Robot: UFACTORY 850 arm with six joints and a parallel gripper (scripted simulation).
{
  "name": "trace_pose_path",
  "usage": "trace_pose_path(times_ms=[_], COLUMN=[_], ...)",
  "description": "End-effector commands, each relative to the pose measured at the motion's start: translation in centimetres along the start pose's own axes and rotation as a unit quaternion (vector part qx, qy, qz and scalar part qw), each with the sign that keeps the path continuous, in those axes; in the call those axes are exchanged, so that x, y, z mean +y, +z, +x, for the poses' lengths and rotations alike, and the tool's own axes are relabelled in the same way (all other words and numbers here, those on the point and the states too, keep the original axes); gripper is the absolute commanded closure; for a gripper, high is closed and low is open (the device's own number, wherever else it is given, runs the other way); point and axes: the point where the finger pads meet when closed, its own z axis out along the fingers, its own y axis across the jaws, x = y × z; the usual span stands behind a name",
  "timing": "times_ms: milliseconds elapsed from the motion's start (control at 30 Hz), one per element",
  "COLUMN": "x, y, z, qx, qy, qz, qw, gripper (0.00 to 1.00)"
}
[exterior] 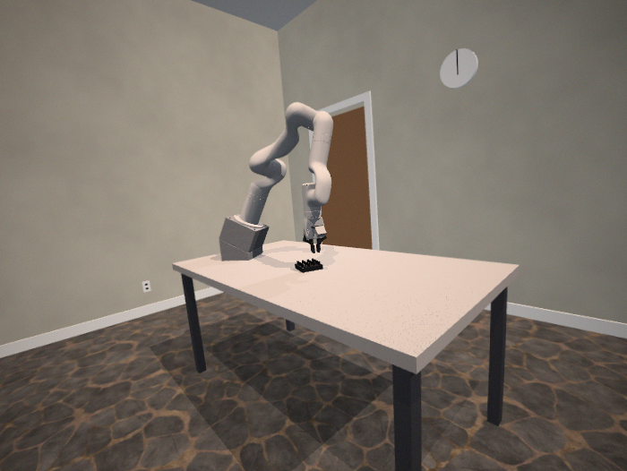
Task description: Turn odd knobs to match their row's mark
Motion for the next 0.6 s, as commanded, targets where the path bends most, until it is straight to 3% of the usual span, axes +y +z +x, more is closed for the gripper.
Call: trace_pose_path(times_ms=[0, 567], x=[0.0, -0.1], y=[0.3, 2.1], z=[0.1, 0.2], qx=[0.001, 0.001], qy=[0.0, 0.0], qz=[0.0, 0.0], qw=[1.0, 1.0], gripper=[0.81, 0.81])
